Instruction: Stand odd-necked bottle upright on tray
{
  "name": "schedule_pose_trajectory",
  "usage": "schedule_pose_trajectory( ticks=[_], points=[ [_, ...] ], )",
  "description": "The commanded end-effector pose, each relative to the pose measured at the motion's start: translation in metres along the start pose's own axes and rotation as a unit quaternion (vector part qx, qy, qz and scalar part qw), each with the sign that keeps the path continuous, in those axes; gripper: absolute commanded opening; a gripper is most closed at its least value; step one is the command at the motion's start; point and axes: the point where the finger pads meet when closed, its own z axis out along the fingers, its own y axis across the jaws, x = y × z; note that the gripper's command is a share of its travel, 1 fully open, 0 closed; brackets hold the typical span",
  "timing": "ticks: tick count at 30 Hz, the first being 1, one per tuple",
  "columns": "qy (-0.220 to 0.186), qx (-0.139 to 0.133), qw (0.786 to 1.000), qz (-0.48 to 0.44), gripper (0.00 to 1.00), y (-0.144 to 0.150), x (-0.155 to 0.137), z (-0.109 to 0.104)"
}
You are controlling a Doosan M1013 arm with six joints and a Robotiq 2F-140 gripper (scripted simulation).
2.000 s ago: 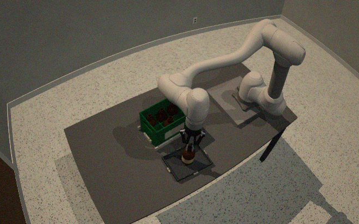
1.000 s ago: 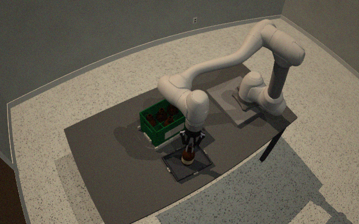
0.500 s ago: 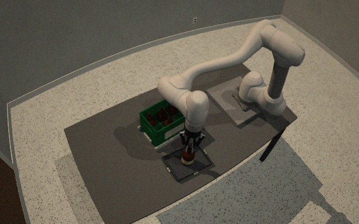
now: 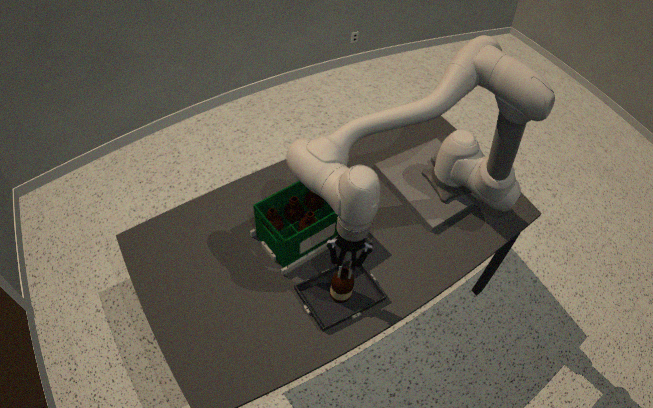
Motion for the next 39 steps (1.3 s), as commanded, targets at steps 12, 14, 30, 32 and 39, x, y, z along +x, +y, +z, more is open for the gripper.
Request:
schedule_pose_trajectory(
  ticks=[12,14,30,32,39],
  points=[
    [0.0,0.0,1.0,0.0,0.0,0.0,0.0,-0.0001],
    [0.0,0.0,1.0,0.0,0.0,0.0,0.0,-0.0001],
    [0.0,0.0,1.0,0.0,0.0,0.0,0.0,-0.0001],
    [0.0,0.0,1.0,0.0,0.0,0.0,0.0,-0.0001],
    [0.0,0.0,1.0,0.0,1.0,0.0,0.0,-0.0001]
  ],
)
